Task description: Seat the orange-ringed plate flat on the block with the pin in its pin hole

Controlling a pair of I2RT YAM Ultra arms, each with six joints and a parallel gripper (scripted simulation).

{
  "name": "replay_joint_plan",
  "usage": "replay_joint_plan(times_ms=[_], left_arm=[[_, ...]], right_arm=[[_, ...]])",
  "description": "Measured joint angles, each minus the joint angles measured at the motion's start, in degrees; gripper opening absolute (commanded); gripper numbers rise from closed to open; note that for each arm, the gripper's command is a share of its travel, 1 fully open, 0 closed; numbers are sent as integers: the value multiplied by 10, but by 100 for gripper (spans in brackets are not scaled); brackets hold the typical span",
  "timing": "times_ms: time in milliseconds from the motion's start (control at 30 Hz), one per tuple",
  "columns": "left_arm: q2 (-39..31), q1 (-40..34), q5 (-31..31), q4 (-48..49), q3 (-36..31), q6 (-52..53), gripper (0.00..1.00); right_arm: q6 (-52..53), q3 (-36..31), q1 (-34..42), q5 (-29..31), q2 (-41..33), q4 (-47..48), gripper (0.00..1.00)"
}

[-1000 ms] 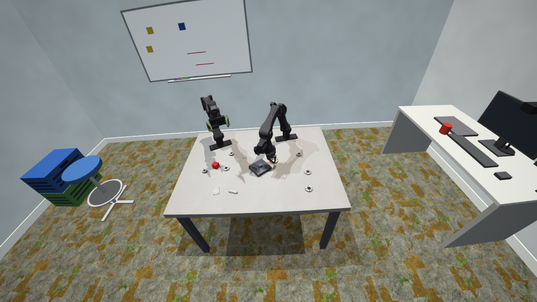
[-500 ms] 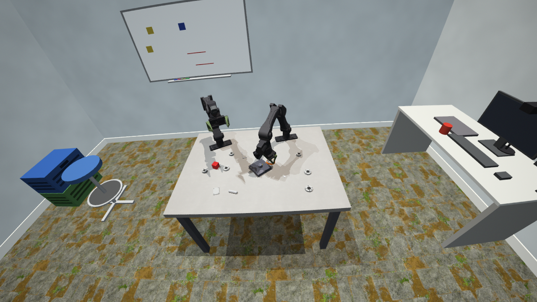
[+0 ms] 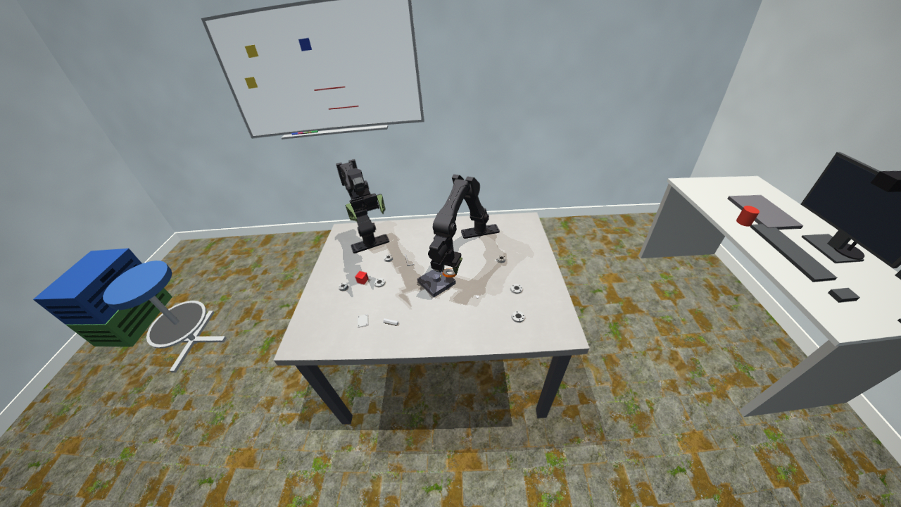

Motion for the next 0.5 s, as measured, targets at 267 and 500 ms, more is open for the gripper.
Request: replay_joint_plan(times_ms=[267, 500], left_arm=[[7, 1, 23, -1, 10, -116, 0], [12, 1, 36, 0, 17, -186, 0]], right_arm=[[0, 0, 0, 0, 0, 0, 100], [0, 0, 0, 0, 0, 0, 100]])
